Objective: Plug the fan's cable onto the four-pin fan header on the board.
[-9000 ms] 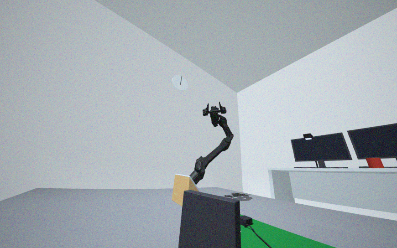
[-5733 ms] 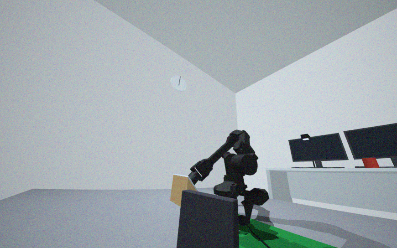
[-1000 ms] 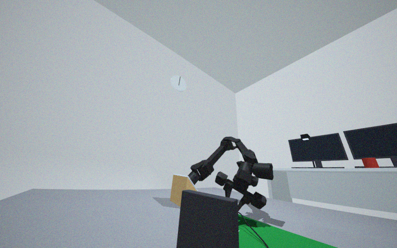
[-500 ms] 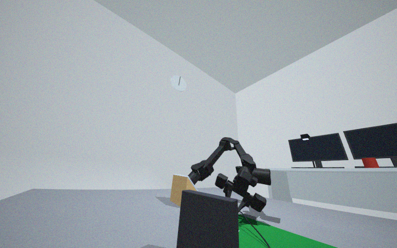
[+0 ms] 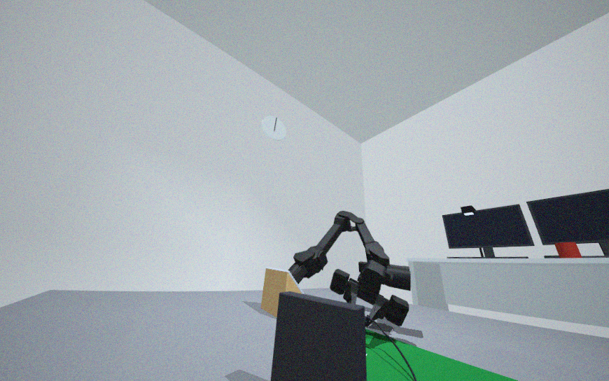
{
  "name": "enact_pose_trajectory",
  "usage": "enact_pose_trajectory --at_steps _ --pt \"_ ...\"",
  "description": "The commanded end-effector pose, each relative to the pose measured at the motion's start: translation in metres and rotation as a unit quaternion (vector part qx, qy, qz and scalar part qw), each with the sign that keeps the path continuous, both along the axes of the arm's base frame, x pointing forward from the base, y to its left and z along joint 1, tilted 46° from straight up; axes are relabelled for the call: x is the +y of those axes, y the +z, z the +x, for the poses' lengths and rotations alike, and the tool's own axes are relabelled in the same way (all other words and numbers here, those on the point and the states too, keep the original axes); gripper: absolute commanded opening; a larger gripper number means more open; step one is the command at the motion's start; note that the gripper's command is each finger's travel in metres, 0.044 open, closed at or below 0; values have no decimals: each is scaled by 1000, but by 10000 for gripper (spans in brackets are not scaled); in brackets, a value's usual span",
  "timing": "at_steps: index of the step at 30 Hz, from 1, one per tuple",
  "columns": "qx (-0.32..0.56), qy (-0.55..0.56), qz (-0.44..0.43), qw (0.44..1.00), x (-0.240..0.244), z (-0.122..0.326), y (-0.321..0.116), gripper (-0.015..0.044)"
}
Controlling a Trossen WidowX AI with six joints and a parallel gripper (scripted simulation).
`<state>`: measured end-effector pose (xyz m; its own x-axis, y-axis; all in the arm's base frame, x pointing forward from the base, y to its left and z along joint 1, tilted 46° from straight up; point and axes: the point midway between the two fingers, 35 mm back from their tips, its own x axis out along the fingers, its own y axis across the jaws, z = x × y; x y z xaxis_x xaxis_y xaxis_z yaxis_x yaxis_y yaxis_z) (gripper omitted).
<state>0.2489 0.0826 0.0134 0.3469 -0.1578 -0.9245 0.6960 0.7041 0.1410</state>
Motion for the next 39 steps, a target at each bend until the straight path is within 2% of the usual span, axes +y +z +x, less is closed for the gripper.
enact_pose_trajectory --at_steps 1,34,39 --pt "-30 -13 -10 999 1 -1 2 0" --pt "-263 -96 -7 960 13 -5 36 0" --pt "-273 -100 -4 957 13 -5 38 0"
